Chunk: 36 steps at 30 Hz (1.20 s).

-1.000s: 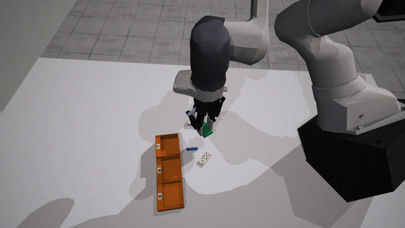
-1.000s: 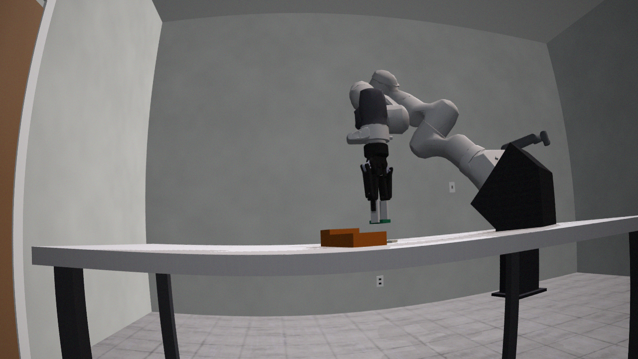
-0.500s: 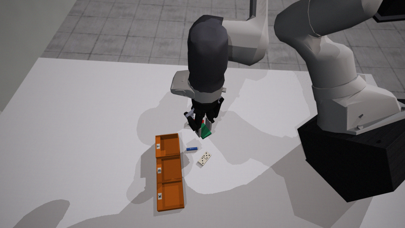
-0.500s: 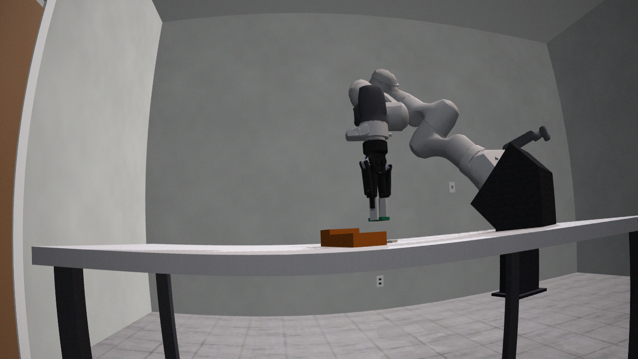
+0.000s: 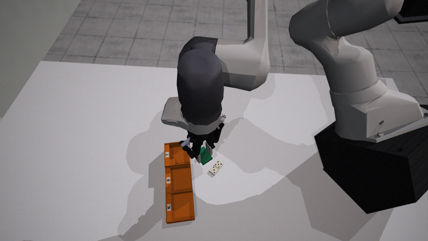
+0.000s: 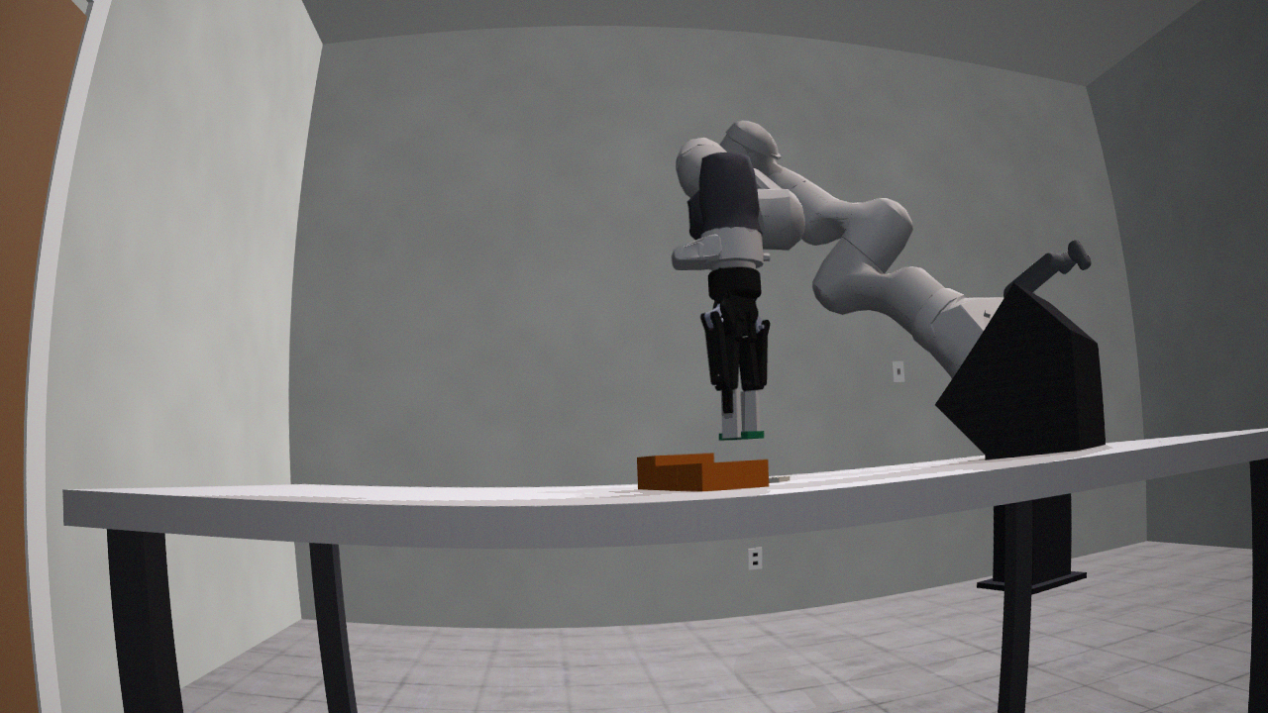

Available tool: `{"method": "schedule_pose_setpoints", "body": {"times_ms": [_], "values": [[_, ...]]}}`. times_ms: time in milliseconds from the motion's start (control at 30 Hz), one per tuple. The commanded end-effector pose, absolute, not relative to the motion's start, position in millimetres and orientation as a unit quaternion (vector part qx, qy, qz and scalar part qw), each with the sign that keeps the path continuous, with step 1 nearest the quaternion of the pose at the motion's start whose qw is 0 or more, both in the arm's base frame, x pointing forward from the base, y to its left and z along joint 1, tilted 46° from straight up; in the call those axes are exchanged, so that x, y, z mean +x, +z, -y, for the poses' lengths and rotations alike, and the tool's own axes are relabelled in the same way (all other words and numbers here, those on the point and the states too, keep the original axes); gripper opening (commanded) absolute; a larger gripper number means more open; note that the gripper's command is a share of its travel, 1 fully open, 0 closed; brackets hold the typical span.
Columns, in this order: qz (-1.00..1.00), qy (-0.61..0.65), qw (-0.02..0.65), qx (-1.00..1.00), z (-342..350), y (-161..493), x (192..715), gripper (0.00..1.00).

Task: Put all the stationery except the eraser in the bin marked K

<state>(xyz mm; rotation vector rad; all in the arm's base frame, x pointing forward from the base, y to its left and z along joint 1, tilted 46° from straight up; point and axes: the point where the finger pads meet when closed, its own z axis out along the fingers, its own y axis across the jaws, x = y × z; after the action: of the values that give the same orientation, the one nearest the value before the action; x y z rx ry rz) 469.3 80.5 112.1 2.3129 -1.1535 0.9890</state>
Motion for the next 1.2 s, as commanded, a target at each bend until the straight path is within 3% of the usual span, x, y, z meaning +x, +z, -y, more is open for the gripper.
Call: {"method": "schedule_pose_setpoints", "body": {"times_ms": [0, 367, 867, 1167], "values": [[0.416, 0.346, 0.175, 0.822, -98.8, 102.8, 471.9, 0.21], [0.416, 0.346, 0.175, 0.822, -146.7, 81.4, 501.9, 0.21], [0.260, 0.318, 0.226, 0.883, -208.6, 53.8, 540.5, 0.21], [0.199, 0.305, 0.242, 0.900, -210.2, 53.1, 541.5, 0.21]]}}
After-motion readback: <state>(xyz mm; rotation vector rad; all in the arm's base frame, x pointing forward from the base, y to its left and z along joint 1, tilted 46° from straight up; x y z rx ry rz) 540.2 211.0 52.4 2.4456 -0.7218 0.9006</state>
